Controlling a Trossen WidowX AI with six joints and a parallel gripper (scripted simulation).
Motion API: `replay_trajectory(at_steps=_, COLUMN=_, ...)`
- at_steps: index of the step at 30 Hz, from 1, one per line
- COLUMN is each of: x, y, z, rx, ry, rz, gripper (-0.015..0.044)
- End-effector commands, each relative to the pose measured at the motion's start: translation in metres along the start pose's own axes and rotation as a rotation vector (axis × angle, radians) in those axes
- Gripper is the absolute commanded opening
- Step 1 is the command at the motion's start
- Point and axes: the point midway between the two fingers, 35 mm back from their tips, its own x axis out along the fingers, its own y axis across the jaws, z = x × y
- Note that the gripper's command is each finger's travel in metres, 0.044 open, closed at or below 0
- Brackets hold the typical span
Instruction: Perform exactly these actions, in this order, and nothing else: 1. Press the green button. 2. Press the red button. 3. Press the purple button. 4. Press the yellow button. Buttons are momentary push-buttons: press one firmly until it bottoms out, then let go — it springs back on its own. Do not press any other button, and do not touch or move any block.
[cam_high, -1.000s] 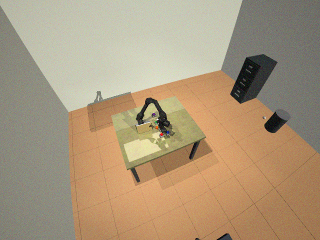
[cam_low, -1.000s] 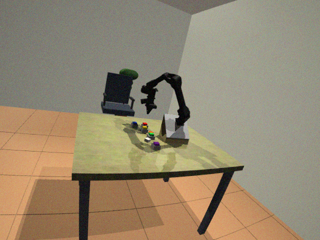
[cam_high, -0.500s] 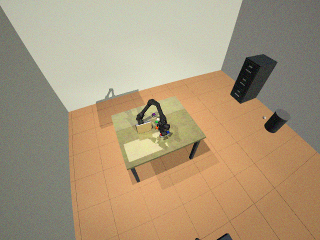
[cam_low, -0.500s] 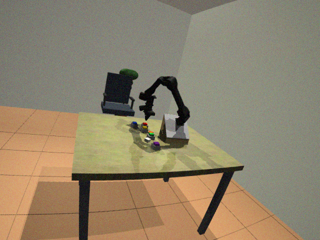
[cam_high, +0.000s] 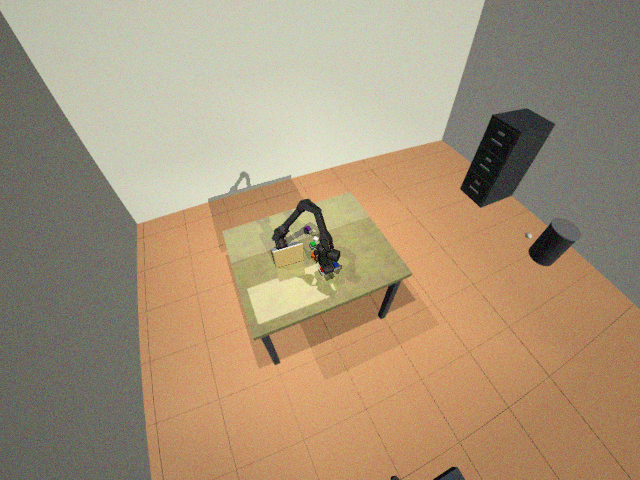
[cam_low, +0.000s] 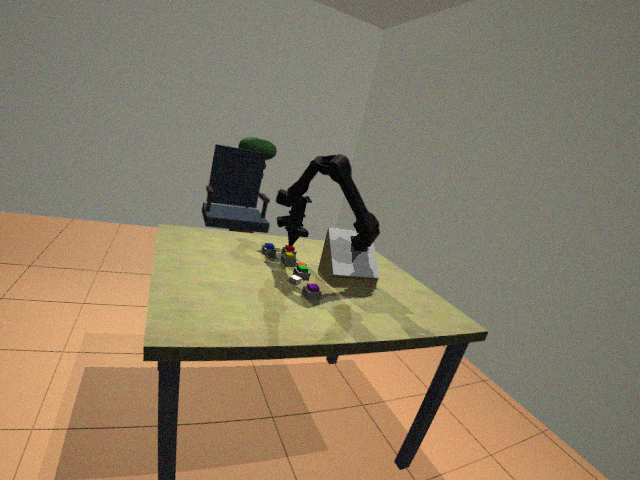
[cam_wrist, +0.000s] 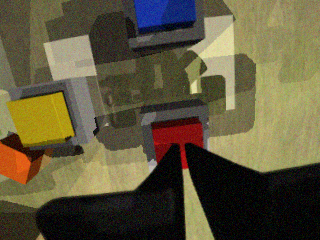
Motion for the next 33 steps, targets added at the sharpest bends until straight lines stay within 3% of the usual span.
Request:
replay_trajectory(at_steps=1, x=0.008, y=0.001, z=0.000, rx=0.005, ry=-0.001, rz=0.004, gripper=0.0020)
replay_trajectory(at_steps=22, x=0.012, y=0.001, z=-0.001, rx=0.005, ry=-0.001, rz=0.005, gripper=0.0020)
replay_trajectory(at_steps=26, x=-0.020, y=0.001, z=0.000, rx=0.005, ry=-0.001, rz=0.003, gripper=0.0020)
replay_trajectory(at_steps=33, x=-0.031, y=0.000, z=0.000, rx=0.004, ry=-0.002, rz=0.000, gripper=0.0020)
